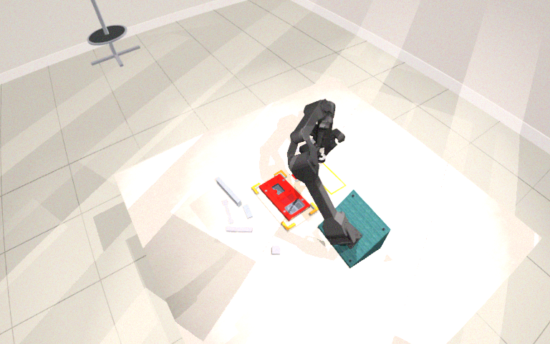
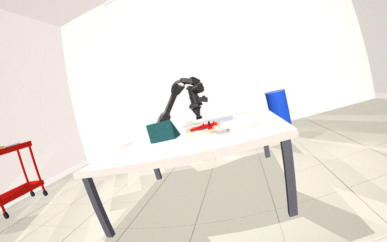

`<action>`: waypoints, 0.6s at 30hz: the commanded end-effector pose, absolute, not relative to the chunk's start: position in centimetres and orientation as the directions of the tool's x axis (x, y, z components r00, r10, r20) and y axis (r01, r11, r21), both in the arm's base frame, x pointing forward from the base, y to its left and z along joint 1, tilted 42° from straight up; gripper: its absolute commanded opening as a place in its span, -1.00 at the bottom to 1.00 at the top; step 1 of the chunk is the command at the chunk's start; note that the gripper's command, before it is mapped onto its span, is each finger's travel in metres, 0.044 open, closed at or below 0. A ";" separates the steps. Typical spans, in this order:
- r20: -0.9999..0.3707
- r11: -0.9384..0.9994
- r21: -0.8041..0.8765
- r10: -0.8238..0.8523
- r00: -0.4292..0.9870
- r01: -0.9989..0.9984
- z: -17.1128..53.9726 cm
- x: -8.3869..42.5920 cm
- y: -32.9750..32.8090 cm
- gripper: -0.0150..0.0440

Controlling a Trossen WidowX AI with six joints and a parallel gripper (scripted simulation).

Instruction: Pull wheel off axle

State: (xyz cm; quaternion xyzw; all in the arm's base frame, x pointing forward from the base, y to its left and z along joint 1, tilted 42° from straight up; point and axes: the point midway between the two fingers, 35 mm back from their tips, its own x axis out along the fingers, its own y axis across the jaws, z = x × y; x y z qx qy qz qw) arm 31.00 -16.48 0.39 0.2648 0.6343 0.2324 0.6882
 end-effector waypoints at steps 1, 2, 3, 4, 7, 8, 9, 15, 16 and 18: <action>-0.749 0.751 0.660 0.657 0.084 0.017 -0.6 29.7 -17.4 -0.49; -0.749 0.751 0.660 0.657 0.084 0.017 -0.8 29.5 -17.7 -0.49; -0.749 0.751 0.661 0.657 0.084 0.016 -1.0 29.3 -17.8 -0.49; -0.749 0.751 0.661 0.657 0.084 0.016 -1.0 29.2 -17.8 -0.49; -0.749 0.751 0.661 0.657 0.084 0.016 -1.2 29.3 -17.6 -0.49; -0.749 0.751 0.661 0.657 0.084 0.016 -1.4 29.3 -17.5 -0.49; -0.749 0.750 0.661 0.657 0.084 0.016 -1.6 29.3 -17.4 -0.49; -0.749 0.750 0.661 0.658 0.084 0.016 -2.6 29.5 -16.5 -0.49; -0.749 0.750 0.661 0.657 0.084 0.016 -2.8 29.5 -16.3 -0.49; -0.749 0.751 0.661 0.657 0.084 0.016 -3.5 29.7 -15.8 -0.49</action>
